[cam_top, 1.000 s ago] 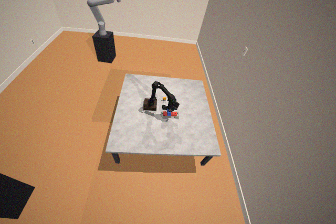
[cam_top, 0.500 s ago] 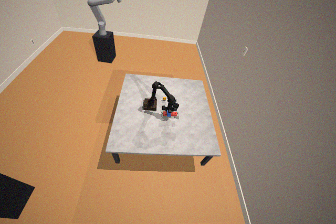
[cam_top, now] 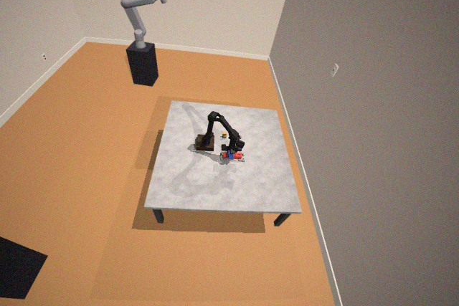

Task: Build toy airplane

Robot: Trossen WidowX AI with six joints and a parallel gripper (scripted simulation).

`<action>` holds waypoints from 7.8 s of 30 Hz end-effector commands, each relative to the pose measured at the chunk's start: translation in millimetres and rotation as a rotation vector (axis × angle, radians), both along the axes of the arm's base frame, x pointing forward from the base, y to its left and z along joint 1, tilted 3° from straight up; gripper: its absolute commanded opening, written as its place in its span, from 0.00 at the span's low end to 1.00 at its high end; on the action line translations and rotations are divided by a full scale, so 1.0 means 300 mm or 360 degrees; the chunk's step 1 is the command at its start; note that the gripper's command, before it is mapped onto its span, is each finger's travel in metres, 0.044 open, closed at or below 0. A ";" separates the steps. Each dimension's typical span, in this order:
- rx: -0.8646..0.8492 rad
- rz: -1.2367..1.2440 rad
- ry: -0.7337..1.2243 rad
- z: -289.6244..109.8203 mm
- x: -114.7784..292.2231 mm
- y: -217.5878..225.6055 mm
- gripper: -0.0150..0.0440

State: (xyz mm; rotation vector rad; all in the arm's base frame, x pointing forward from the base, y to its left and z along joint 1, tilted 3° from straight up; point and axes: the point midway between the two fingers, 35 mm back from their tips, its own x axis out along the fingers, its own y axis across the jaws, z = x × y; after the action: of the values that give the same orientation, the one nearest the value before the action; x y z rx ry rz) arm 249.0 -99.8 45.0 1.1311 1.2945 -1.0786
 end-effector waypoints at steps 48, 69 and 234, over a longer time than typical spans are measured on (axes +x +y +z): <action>-0.0016 0.2633 -0.0091 0.288 0.021 -0.016 1.00; -0.0004 0.2774 -0.0112 0.294 0.030 0.167 1.00; 0.0017 0.2600 -0.0106 0.307 -0.158 0.767 0.25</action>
State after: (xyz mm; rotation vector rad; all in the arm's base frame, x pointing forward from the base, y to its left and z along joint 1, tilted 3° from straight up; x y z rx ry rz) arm 195.8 132.6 139.0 -0.1232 1.5601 0.2064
